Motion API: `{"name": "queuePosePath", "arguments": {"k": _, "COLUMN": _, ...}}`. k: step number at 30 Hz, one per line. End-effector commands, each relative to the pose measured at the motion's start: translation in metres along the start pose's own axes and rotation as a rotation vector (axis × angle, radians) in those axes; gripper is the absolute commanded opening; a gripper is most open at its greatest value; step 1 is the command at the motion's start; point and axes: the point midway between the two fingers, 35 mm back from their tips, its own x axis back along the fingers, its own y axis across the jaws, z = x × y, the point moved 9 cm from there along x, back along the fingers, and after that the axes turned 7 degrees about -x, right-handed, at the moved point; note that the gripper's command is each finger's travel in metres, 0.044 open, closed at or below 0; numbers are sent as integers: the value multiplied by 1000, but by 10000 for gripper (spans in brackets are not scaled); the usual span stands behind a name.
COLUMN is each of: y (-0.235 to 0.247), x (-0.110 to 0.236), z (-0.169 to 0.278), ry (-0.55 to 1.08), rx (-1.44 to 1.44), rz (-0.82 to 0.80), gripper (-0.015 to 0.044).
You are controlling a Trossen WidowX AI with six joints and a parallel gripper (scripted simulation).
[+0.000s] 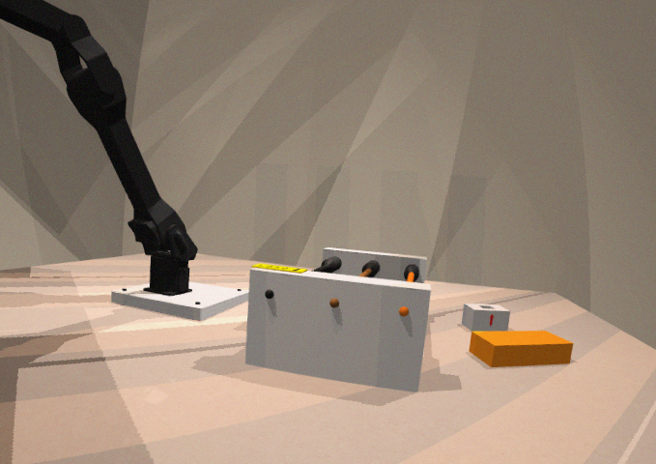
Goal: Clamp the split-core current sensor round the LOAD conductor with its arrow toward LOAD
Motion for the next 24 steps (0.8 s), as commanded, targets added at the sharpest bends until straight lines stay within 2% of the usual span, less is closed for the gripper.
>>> {"name": "queuePosePath", "arguments": {"k": 1, "y": -1, "x": 0, "z": 3, "ry": 3, "rx": 4, "rz": 1, "gripper": 426}}
{"name": "queuePosePath", "arguments": {"k": 7, "y": -18, "x": -7, "z": 83, "ry": 98, "rx": 120, "rz": 40, "gripper": 440}}
{"name": "queuePosePath", "arguments": {"k": 12, "y": -33, "x": 1, "z": 151, "ry": 180, "rx": 236, "rz": 69, "gripper": 440}}
{"name": "queuePosePath", "arguments": {"k": 18, "y": -50, "x": 24, "z": 223, "ry": 279, "rx": 382, "rz": 94, "gripper": 440}}
{"name": "queuePosePath", "arguments": {"k": 24, "y": -66, "x": 70, "z": 304, "ry": 447, "rx": 541, "rz": 76, "gripper": 440}}
